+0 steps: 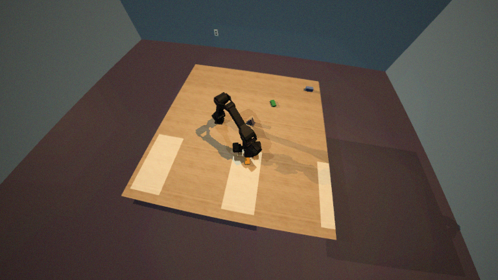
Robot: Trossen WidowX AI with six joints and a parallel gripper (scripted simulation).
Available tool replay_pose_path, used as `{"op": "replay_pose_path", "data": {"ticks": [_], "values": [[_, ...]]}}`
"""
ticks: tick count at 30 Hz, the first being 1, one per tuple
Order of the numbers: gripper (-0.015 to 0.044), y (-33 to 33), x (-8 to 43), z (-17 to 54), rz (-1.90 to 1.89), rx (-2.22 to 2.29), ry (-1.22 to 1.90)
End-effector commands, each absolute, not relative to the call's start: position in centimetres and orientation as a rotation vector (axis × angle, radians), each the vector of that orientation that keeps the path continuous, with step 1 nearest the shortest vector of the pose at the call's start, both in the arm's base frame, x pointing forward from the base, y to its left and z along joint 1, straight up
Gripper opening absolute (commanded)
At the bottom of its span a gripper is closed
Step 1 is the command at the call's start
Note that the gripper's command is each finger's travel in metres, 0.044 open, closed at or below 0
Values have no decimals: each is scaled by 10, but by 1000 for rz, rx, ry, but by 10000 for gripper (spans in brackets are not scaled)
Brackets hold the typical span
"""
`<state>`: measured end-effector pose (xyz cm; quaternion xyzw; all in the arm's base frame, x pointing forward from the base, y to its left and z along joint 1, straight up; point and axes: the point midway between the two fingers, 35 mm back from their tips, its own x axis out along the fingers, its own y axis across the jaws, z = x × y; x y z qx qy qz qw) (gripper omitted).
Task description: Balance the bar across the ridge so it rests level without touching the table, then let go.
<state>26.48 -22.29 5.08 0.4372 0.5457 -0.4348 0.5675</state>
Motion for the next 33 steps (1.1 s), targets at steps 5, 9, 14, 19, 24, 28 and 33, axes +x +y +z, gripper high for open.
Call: {"op": "replay_pose_path", "data": {"ticks": [5,9,14,19,24,28,33], "values": [[315,-223,264,49,-1023,1021,1287],[315,-223,264,49,-1023,1021,1287],[210,-222,264,49,-1023,1027,1285],[137,-222,264,49,-1023,1027,1285],[104,-222,264,49,-1023,1027,1285],[0,-223,265,56,-1023,1027,1285],[0,-224,266,68,-1023,1026,1285]]}}
